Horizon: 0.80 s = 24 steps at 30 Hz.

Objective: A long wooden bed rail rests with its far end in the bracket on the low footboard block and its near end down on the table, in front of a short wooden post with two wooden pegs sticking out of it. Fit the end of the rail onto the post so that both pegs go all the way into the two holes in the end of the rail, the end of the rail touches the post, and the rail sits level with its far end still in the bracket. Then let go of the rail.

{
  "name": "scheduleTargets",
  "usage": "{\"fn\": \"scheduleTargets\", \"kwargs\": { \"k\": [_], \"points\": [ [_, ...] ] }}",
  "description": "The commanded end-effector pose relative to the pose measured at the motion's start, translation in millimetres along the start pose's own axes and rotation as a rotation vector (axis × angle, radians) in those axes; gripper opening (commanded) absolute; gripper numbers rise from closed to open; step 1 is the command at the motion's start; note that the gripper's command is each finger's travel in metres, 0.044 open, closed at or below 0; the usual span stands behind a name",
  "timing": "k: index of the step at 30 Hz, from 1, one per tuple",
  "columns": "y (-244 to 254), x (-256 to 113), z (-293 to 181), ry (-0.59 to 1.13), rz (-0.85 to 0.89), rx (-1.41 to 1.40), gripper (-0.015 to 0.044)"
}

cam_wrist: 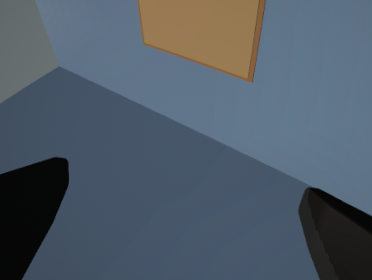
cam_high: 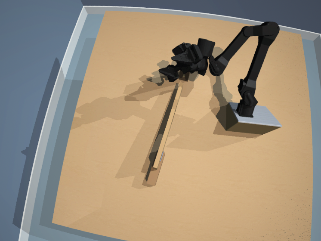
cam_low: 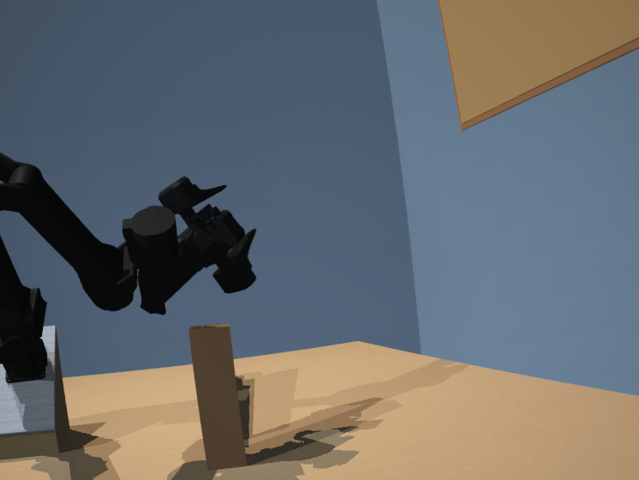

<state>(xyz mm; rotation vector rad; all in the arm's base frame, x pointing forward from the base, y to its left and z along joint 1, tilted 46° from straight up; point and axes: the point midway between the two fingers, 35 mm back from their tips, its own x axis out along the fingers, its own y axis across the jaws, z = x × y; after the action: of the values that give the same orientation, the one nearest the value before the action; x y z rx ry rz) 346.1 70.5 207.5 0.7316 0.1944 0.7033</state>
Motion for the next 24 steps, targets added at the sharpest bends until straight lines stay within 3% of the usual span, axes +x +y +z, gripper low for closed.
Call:
{"fn": "scheduleTargets", "kwargs": {
  "k": [1,6,10,18,22,24],
  "points": [
    [-3,1,0,0.0,-0.012,-0.003,0.0426],
    [-71,21,-12,0.075,-0.344,-0.123,0.044],
    [-126,19,-39,0.294,-0.639,-0.293,0.044],
    [-179,-30,-87,0.997,-0.968,-0.692,0.044],
    [-181,-69,-92,1.553,-0.97,-0.969,0.044],
    [-179,-79,-87,1.743,-0.935,-1.067,0.044]
  ]
}}
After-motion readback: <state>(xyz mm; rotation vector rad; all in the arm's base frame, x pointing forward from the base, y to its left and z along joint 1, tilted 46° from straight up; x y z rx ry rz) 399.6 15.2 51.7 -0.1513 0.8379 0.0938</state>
